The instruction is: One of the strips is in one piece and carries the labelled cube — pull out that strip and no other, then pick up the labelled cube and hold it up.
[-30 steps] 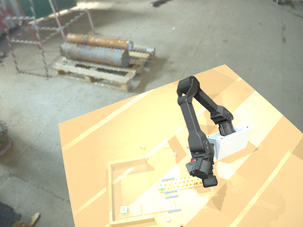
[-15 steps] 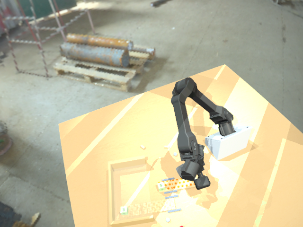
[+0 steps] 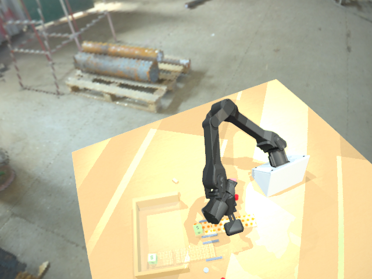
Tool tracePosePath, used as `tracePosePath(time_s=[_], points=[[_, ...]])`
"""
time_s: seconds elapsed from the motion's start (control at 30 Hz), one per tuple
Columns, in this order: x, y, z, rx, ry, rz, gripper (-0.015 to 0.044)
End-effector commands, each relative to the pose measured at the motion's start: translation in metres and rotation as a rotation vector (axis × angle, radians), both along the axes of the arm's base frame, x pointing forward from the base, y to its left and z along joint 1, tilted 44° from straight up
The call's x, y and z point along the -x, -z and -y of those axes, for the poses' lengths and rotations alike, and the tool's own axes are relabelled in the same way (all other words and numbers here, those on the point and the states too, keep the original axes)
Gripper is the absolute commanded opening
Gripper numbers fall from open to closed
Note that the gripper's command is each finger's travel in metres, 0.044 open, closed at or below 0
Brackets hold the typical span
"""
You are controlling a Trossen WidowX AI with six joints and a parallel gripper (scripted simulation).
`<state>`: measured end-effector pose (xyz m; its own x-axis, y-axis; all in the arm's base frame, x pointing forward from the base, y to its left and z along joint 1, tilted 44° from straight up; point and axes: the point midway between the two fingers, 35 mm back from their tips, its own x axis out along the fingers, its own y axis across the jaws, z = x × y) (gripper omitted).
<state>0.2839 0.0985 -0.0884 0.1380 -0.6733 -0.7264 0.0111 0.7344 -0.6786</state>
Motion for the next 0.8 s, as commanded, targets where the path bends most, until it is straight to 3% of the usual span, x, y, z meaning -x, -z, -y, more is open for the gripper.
tracePosePath(time_s=[0.0, 0.77], points=[[-0.015, -0.004, 0.0, 0.006, 0.002, -0.001, 0.044], [-0.095, -0.028, -0.003, 0.006, 0.002, 0.003, 0.044]])
